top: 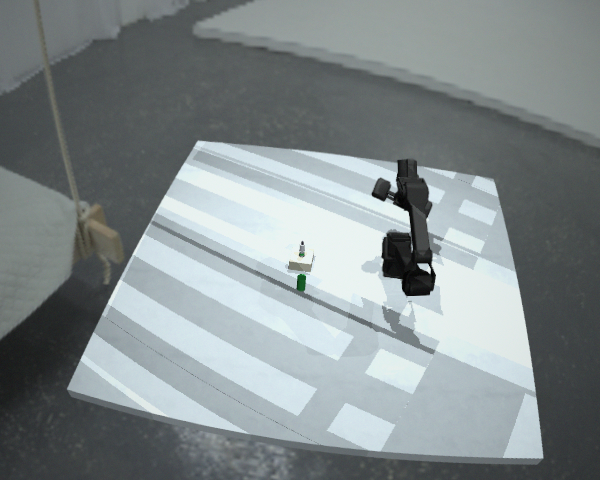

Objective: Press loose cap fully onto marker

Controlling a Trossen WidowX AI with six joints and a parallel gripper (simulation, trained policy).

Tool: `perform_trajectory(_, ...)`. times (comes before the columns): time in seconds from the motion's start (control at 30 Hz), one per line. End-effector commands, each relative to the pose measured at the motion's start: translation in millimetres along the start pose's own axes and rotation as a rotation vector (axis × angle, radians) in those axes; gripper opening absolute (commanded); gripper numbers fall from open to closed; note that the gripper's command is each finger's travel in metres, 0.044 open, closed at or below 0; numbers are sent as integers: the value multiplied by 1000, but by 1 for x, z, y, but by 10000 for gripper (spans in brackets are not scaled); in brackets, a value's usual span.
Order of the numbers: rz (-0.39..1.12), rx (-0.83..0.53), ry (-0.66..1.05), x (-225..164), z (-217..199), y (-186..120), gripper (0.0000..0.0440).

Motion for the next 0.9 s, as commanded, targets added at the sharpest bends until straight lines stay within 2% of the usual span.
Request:
perform_trajectory(0.0,3,4,-2,1,1,0,374)
perform_trajectory(0.17,29,24,-15,6,7,3,247)
perform_trajectory(0.23,39,34,-22,8,10,4,211)
perform_trajectory(0.87,126,104,-120,30,38,12,251)
Point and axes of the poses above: the point midway between the two fingers, 35 mm back from their tips, its own y axis out along the fingers, its own z axis across the jaws, x = y × z, the point moved 3 cm from there along -y, back along the fingers, and after that the axes turned 7 degrees about -y, right-handed, at the moved point
